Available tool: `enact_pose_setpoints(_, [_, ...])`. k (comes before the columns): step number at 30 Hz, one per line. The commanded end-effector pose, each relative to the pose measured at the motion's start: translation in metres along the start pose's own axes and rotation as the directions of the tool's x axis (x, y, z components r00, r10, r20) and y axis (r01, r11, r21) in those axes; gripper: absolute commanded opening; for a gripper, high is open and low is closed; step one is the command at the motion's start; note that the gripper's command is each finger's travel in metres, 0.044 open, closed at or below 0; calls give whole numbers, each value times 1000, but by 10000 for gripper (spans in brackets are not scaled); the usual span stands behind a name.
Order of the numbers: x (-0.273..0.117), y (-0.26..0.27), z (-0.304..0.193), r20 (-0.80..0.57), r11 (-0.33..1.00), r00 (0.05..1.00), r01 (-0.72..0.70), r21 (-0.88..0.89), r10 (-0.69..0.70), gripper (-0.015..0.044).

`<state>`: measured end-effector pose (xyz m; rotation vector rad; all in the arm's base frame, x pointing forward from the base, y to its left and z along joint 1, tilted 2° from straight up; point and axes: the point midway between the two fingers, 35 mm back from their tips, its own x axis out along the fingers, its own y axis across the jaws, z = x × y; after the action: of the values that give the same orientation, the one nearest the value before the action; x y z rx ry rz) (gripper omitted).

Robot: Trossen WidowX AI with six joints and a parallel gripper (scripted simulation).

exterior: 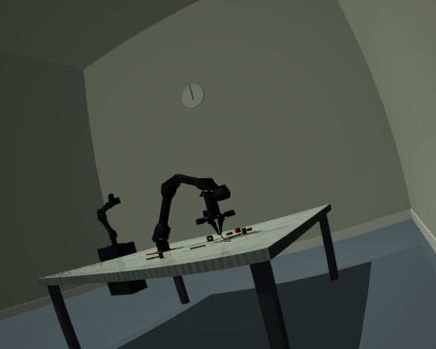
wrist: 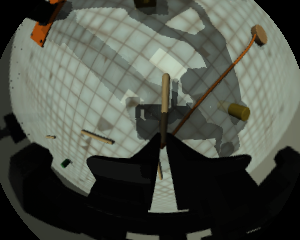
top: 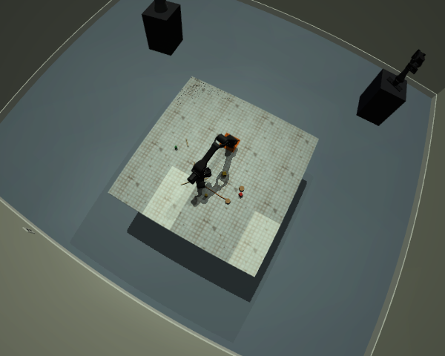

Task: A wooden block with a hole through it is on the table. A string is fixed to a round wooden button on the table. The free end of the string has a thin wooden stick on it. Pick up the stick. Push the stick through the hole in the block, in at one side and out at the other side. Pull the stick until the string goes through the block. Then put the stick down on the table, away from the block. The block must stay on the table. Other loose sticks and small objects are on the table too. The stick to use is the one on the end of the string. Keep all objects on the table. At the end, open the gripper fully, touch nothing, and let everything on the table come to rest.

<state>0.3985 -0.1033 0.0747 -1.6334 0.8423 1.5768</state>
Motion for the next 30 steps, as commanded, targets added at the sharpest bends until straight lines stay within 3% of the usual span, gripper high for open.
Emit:
enact_pose_setpoints(1, [4,5,3,0,1000,1000,-4,-4,4,0])
enact_pose_setpoints(30, [19,21,19,-2,1000,1000,-5,-4,5,0])
